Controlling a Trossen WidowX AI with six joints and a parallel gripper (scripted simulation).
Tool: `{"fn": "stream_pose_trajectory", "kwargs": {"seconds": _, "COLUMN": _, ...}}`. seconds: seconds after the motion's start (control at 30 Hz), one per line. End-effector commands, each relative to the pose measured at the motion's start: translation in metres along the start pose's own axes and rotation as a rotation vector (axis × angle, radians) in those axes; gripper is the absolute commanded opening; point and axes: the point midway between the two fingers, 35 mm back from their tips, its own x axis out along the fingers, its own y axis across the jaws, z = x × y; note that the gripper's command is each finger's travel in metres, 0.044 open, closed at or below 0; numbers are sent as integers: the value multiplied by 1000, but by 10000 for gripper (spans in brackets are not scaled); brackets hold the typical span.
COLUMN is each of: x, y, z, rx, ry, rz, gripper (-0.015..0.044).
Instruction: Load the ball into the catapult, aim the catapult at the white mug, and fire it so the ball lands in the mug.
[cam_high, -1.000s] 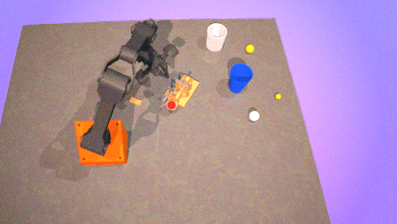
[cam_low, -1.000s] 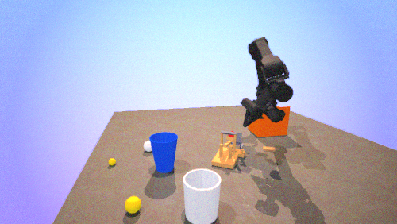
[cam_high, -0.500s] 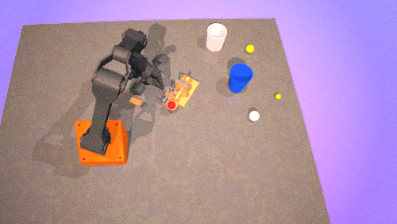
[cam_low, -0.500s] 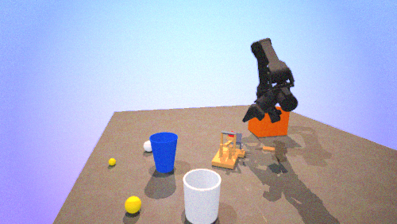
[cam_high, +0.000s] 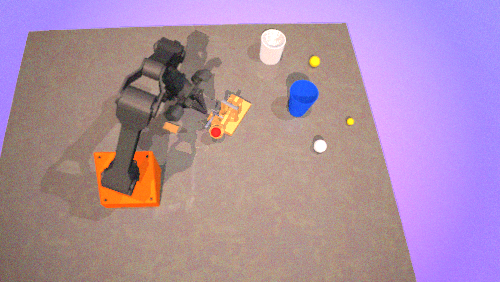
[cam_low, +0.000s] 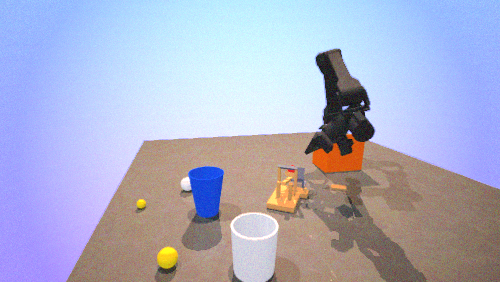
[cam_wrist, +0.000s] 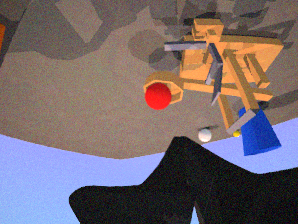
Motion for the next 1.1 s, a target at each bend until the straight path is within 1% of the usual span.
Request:
{"fn": "stream_pose_trajectory", "kwargs": {"seconds": 0.0, "x": 8, "y": 2, "z": 8, "rx": -21, "ry": 8, "rz": 8, "gripper": 0}}
{"fn": "stream_pose_trajectory", "kwargs": {"seconds": 1.07, "x": 45, "y": 0, "z": 46, "rx": -21, "ry": 7, "rz": 9, "gripper": 0}}
